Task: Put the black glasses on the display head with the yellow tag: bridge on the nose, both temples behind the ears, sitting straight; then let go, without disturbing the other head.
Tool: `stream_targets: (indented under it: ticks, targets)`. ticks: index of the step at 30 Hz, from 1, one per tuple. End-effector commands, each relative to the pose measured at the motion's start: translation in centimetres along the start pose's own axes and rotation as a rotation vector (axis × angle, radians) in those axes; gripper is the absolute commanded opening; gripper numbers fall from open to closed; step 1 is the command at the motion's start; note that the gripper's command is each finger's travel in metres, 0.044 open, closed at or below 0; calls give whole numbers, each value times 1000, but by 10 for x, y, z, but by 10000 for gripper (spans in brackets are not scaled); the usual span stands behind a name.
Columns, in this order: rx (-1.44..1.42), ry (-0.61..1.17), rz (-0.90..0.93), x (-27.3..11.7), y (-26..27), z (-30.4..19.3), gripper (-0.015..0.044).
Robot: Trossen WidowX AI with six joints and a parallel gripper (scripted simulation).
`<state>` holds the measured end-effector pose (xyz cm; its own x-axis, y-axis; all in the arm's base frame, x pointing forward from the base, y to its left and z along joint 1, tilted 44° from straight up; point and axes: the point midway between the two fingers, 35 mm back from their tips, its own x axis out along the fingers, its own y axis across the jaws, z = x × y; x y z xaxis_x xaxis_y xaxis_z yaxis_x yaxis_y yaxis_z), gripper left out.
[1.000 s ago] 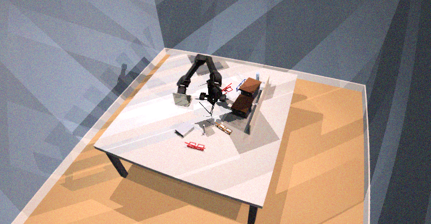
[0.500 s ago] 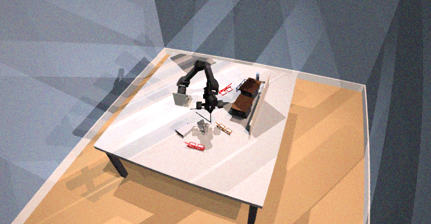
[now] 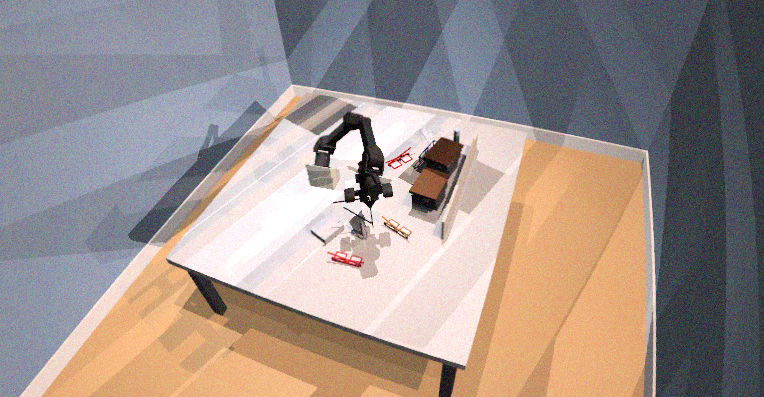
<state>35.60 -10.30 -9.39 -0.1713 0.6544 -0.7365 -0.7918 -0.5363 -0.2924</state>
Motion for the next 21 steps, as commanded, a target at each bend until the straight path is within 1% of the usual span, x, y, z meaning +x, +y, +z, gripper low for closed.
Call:
stream_targets:
  ticks: [1, 10, 21]
  targets:
    - [-1, -9, 5, 17, 1, 0, 0]
    - [-1, -11, 4, 56, 2, 2, 0]
    - [-1, -11, 4, 57, -2, 5, 0]
